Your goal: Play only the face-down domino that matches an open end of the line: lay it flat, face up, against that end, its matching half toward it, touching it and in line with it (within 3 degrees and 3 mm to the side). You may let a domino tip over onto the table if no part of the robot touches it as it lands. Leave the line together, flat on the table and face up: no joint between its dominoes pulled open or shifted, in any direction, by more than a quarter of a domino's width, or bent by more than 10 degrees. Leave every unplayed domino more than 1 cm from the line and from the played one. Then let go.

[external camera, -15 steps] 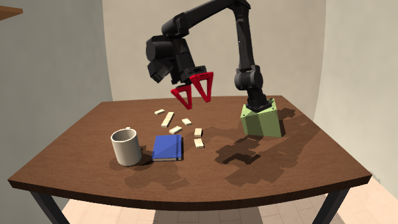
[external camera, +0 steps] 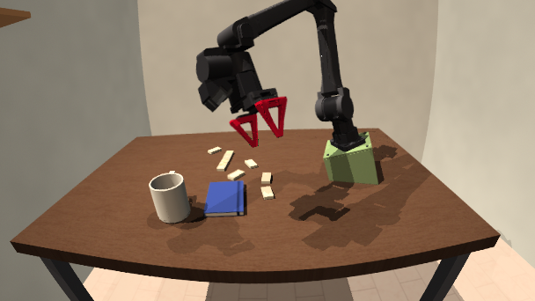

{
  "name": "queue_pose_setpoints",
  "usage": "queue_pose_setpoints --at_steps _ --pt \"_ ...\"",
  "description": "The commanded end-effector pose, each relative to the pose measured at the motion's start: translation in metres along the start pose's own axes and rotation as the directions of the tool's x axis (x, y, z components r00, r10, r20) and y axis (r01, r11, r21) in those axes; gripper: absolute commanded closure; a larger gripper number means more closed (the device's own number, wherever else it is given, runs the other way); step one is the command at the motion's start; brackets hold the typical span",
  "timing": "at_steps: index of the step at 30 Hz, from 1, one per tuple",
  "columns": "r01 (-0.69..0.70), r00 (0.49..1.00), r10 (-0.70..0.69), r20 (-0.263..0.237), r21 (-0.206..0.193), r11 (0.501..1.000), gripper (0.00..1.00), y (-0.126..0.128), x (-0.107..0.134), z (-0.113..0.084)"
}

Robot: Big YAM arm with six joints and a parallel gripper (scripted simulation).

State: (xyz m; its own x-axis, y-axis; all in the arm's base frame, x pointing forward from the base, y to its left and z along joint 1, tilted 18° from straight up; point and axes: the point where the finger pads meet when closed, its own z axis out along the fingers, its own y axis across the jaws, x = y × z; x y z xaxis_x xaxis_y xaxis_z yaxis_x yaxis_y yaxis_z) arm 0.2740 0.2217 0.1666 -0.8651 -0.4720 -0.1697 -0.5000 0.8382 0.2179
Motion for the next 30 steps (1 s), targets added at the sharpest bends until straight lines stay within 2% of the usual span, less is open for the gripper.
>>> queue_pose_setpoints --at_steps 1,2,12,19,20,29,30 --pt "0.003 1.0 -0.003 0.009 -0.001 1.0 0.0 0.001 -0.002 -0.003" --pt "0.003 1.0 -0.003 0.009 -0.001 1.0 0.0 0.001 -0.002 -0.003" --pt "-0.026 0.981 0.02 0.193 0.028 0.999 0.0 -0.024 -0.047 -0.024" --pt "-0.026 0.981 0.02 0.193 0.028 0.999 0.0 -0.024 -0.047 -0.024" --pt "-0.046 0.985 0.04 0.167 0.032 0.998 0.0 -0.03 -0.04 -0.015" --pt "-0.063 0.928 0.035 0.37 0.064 0.996 0.0 -0.053 -0.087 -0.054" --pt "-0.063 0.928 0.035 0.37 0.064 0.996 0.0 -0.053 -0.087 -0.054"
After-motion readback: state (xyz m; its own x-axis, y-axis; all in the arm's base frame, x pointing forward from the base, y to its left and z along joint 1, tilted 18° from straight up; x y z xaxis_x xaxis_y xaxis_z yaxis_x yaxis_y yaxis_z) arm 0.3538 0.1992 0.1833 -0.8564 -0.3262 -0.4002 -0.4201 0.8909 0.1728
